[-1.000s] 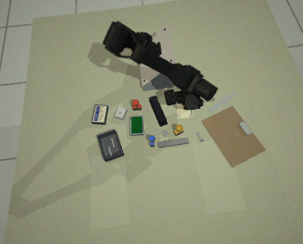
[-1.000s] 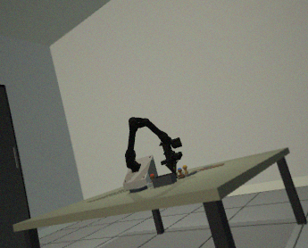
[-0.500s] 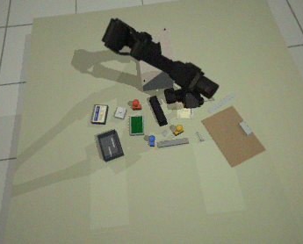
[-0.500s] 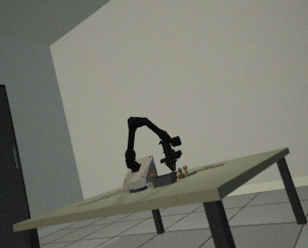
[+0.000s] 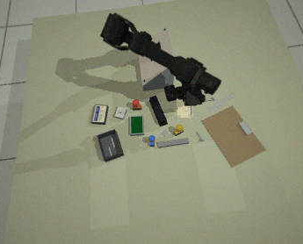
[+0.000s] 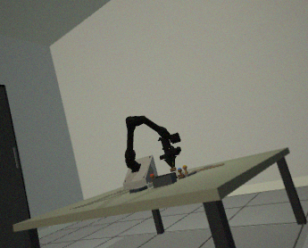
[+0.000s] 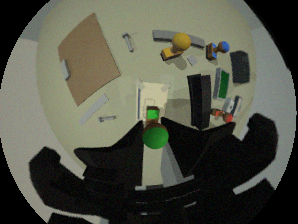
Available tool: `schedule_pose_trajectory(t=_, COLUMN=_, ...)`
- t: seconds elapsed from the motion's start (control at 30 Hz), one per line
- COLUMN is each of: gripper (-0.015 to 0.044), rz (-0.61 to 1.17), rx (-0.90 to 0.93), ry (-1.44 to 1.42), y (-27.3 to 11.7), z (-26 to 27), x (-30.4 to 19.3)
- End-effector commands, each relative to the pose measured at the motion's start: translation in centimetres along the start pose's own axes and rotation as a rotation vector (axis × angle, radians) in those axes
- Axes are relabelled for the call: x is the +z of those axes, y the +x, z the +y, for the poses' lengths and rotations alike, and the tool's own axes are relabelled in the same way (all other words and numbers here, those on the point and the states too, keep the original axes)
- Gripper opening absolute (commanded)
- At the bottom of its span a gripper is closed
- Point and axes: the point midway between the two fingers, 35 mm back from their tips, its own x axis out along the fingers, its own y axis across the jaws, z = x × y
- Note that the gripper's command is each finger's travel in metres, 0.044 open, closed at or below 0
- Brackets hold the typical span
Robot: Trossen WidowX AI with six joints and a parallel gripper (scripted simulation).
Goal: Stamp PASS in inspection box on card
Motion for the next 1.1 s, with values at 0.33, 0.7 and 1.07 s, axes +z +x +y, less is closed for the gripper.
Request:
schedule_pose_trajectory(t=0.33, gripper=0.0000, rz=-0.004, rx=0.008, ry=0.009, y=-2.4, z=0.1, x=0.2)
schedule_pose_trajectory(t=0.7, gripper=0.0000, rz=-0.003, rx=0.008, ry=0.010, y=-3.2, z=-1.8, x=-0.1)
schedule_pose_trajectory(t=1.07, gripper=0.0000, rz=-0.003, rx=0.006, ry=0.012, y=-3.3, z=-6.3, x=-1.5)
